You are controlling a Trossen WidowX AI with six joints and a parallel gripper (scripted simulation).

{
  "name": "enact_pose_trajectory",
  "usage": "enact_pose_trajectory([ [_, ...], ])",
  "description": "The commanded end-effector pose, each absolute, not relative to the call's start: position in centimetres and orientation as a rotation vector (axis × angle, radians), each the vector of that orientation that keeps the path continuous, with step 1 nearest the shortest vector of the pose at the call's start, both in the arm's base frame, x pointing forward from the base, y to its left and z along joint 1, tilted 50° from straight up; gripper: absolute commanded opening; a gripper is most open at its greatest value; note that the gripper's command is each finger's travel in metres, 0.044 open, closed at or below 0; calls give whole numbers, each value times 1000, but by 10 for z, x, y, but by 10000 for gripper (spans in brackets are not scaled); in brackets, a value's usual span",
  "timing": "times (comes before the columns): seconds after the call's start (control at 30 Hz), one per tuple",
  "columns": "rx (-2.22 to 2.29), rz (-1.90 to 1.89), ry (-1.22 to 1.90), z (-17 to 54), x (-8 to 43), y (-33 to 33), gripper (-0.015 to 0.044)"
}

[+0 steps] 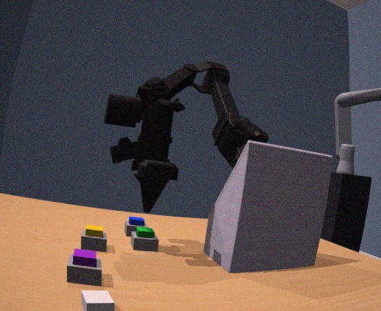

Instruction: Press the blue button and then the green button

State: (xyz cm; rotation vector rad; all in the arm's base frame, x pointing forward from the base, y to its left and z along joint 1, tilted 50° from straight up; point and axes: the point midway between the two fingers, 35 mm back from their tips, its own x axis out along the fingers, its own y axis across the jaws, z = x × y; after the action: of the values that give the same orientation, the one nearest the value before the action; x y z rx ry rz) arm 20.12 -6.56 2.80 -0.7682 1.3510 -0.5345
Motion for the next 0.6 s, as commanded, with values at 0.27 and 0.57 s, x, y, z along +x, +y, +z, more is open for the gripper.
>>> enact_pose_trajectory([
  [0.27,-783,-534,1352,14,204,-82,20],
  [0.57,-784,-534,1352,5,206,-92,20],
])
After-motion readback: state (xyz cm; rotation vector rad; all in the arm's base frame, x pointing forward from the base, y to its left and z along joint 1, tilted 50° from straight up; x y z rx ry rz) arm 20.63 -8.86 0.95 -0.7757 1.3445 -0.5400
